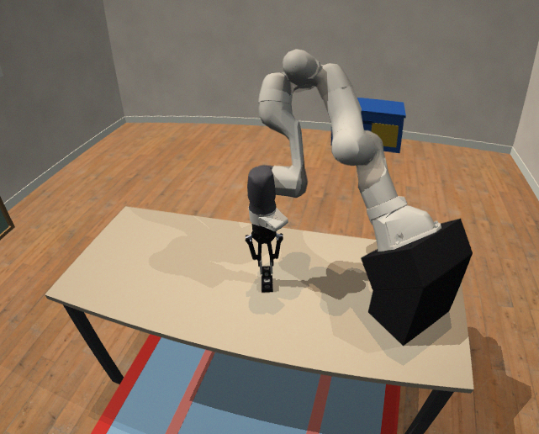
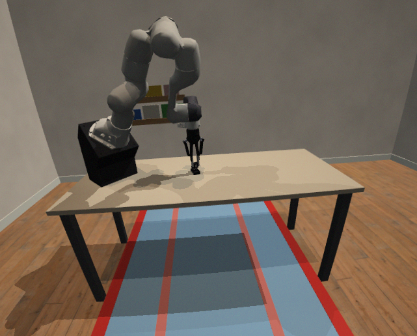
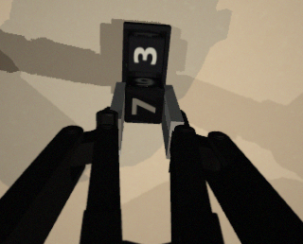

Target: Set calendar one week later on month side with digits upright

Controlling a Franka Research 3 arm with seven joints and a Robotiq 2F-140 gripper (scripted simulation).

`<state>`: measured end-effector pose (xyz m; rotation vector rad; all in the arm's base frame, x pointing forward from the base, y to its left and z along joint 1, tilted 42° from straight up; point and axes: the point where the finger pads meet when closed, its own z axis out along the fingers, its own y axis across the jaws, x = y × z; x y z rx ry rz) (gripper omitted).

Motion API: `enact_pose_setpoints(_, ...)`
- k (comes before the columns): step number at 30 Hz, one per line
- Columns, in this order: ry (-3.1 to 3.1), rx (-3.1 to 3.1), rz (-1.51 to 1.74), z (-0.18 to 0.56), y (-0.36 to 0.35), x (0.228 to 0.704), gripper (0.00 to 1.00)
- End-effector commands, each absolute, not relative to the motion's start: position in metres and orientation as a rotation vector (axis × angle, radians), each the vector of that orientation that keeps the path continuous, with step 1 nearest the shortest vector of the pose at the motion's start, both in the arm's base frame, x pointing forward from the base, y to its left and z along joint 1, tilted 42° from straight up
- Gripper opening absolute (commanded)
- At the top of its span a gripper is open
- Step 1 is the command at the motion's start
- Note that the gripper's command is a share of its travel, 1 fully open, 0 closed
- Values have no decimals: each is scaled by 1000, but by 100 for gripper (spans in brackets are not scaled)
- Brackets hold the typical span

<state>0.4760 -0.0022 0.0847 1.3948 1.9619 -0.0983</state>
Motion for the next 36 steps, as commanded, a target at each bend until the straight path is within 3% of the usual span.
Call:
enact_pose_setpoints(1,1953,1403,-97,83,-5,478,16)
enact_pose_setpoints(36,1953,1403,-97,69,-13,487,16)
